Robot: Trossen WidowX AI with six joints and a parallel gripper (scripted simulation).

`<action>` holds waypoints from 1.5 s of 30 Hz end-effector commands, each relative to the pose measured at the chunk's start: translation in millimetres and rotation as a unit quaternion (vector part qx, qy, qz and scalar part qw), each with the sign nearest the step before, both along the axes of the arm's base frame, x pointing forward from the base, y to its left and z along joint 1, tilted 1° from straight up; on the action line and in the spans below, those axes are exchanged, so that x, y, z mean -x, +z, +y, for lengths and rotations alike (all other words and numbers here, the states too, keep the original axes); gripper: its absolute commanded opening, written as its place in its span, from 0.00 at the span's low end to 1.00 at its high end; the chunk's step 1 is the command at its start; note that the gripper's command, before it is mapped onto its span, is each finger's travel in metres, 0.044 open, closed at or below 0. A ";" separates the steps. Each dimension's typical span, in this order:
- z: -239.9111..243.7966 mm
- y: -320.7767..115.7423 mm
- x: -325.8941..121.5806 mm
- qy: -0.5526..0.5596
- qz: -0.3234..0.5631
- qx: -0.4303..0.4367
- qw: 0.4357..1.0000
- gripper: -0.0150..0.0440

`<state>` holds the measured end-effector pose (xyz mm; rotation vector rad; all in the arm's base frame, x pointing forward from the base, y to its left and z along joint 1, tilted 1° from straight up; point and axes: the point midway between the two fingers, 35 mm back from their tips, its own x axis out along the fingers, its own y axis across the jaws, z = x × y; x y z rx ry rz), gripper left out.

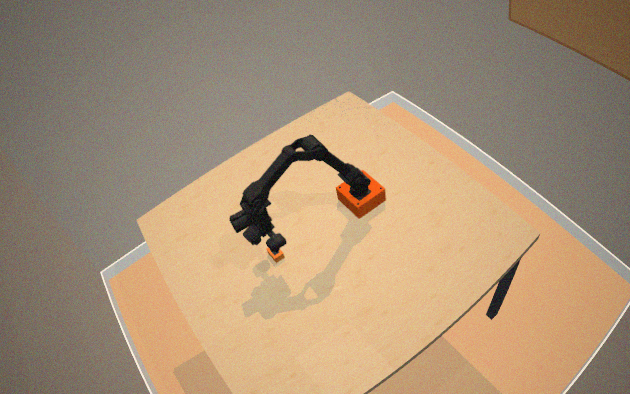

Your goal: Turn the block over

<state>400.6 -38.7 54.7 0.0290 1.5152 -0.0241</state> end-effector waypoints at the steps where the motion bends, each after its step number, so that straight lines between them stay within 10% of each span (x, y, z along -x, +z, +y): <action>1: -0.4 -16.7 3.2 -0.006 0.010 -0.003 1.000 1.00; 30: 0.1 -64.3 -1.3 -0.006 0.009 -0.003 1.000 1.00; 36: 0.1 -64.3 -1.3 -0.006 0.009 -0.003 1.000 0.73; 45: 0.1 -64.3 -1.3 -0.006 0.009 -0.003 1.000 0.63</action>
